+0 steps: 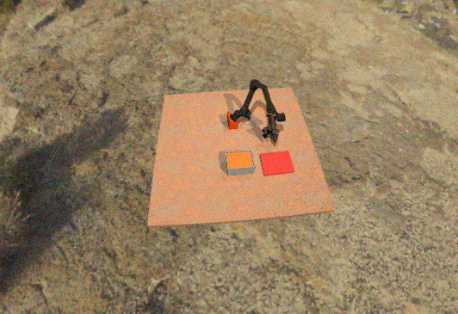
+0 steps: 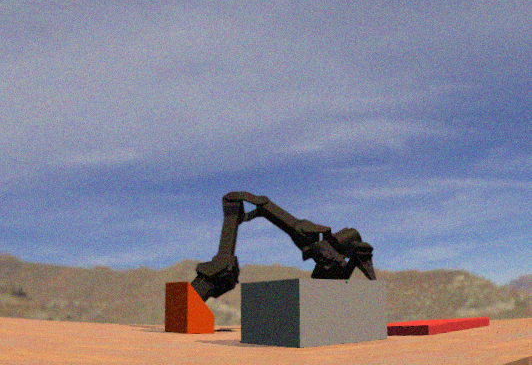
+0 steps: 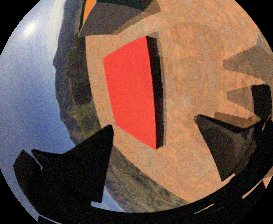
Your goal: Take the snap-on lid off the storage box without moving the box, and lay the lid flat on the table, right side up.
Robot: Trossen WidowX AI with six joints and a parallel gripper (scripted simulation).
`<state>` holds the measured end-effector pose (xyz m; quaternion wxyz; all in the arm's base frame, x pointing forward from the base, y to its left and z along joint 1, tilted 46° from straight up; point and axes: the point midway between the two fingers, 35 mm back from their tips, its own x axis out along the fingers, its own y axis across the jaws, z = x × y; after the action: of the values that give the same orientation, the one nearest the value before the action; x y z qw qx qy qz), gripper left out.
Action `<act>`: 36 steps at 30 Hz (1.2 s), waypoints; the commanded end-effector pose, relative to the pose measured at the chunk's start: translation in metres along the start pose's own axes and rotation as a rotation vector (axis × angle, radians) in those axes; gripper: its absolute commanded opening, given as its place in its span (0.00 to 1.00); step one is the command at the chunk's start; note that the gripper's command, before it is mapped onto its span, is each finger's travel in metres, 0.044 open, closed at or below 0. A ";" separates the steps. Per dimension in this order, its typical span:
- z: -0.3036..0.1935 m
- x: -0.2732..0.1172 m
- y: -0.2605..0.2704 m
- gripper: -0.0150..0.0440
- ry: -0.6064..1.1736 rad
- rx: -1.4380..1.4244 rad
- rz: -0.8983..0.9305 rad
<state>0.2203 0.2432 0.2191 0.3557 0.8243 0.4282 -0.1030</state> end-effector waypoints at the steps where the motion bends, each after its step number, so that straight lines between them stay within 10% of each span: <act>1: -0.003 -0.010 0.007 1.00 0.012 -0.003 0.009; 36: 0.000 -0.053 0.030 1.00 0.010 -0.005 0.009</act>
<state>0.2120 0.1979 0.2599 0.3550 0.8258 0.4269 -0.0993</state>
